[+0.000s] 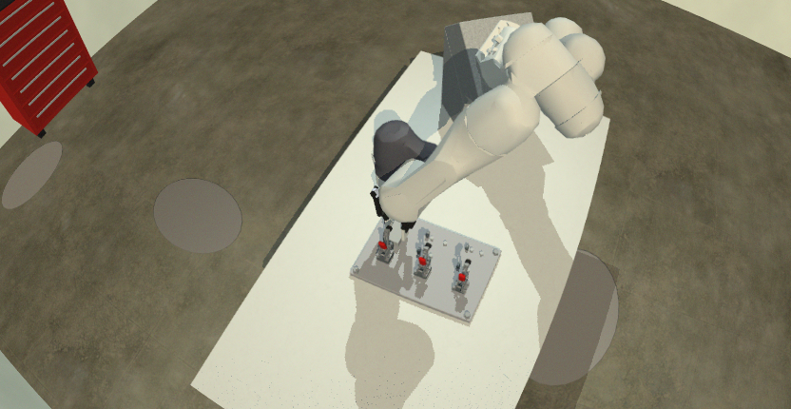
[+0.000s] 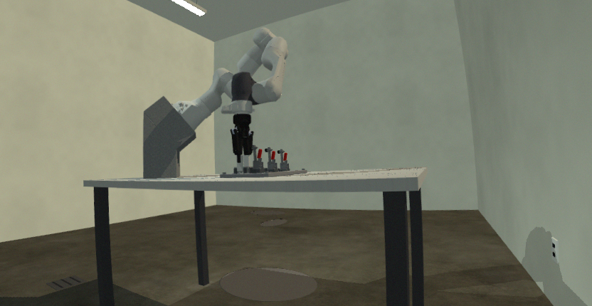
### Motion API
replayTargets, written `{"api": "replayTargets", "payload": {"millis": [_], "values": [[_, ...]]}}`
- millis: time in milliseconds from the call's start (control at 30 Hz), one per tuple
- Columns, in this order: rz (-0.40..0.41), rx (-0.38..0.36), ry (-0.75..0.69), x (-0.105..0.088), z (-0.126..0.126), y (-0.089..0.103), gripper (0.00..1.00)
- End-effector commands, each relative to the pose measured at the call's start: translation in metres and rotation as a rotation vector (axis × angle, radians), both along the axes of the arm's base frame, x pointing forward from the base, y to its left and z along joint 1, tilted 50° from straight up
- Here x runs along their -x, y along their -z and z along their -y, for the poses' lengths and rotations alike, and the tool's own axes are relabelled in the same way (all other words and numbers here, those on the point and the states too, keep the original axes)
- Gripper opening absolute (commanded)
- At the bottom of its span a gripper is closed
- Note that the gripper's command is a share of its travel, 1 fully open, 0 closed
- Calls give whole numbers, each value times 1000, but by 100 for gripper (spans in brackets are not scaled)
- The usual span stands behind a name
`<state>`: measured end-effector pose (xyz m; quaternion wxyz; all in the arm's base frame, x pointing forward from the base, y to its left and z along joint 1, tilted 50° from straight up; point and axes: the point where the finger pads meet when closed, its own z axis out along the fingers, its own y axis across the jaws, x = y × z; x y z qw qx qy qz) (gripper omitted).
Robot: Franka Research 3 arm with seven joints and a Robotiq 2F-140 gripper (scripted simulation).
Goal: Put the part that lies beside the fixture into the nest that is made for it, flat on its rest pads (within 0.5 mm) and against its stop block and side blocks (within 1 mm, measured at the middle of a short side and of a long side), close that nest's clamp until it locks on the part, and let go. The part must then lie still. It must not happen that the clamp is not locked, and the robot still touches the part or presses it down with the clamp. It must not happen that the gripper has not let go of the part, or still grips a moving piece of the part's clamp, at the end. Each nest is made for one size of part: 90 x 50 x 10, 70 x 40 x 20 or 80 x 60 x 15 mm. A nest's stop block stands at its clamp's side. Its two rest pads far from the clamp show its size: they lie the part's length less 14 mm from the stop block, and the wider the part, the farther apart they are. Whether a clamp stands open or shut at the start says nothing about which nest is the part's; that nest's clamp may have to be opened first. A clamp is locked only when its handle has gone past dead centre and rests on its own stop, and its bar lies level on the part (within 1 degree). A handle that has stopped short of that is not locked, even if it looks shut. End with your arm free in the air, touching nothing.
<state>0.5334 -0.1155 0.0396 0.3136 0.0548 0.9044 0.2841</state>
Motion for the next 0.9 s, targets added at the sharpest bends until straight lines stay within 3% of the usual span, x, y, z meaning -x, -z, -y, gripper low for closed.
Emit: {"api": "replayTargets", "payload": {"millis": [0,167,200,867], "values": [[-2,2,4,0,2,0,0],[-2,2,4,0,2,0,0],[-2,2,4,0,2,0,58],[-2,2,4,0,2,0,58]]}}
